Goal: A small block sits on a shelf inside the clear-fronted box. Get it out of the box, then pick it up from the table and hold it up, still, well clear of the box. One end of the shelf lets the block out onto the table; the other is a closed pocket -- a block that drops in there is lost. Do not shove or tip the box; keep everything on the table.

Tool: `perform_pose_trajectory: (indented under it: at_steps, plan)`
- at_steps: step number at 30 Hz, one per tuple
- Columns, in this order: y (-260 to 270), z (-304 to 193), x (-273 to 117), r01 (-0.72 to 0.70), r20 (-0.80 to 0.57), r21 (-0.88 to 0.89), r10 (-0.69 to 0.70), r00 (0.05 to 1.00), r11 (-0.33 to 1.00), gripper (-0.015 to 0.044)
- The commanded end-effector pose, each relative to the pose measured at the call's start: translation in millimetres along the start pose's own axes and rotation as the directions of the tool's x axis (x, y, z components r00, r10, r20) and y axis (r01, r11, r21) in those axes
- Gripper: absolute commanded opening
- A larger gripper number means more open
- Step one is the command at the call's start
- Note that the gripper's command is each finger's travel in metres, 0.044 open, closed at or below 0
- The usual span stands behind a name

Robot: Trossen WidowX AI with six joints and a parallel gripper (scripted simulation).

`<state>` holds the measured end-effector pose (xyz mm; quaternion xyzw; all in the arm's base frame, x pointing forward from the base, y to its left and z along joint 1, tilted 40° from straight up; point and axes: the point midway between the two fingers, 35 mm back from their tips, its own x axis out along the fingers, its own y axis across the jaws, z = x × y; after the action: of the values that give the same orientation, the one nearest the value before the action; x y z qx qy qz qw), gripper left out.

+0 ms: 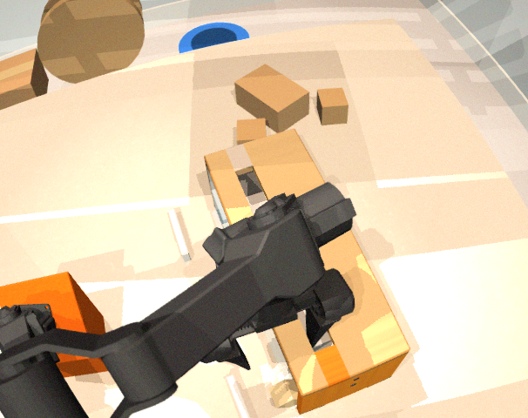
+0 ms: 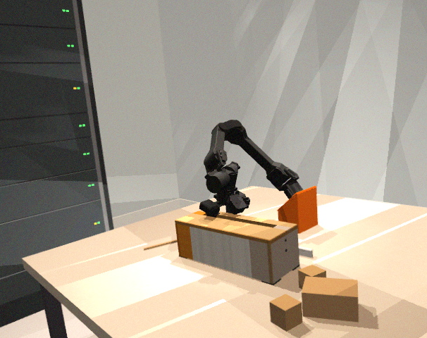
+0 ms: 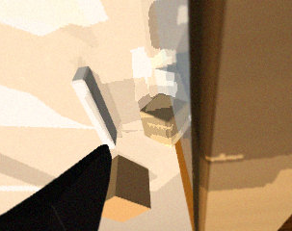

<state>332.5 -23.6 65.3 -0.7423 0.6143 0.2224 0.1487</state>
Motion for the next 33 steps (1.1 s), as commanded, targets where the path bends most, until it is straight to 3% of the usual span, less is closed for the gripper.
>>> perform_pose_trajectory:
  at_steps: [1,9,18,20,22,27,30,33]
  plan:
    - [-0.9,-4.8,0.5,0.005,-0.003,0.012,-0.005,1.000,1.000,0.0400]
    - [0.0,-20.4,-57.9,0.000,0.003,0.000,0.000,1.000,1.000,0.0400]
    - [-0.8,-18.9,-56.4,0.005,-0.001,-0.005,-0.005,1.000,1.000,0.0400]
    - [-4.4,-17.1,-62.1,0.032,0.045,0.022,-0.033,0.998,0.999,0.0348]
    - [-3.8,-19.3,-64.3,0.034,0.086,0.234,-0.056,0.995,0.972,0.0295]
    - [3.2,-27.6,-62.0,-0.042,0.135,0.723,-0.081,0.988,0.690,0.0285]
    - [7.3,-32.2,-60.7,-0.109,0.162,0.907,-0.100,0.982,0.406,0.0285]
    - [11.3,-36.8,-59.5,-0.179,0.187,0.981,-0.121,0.975,0.077,0.0285]
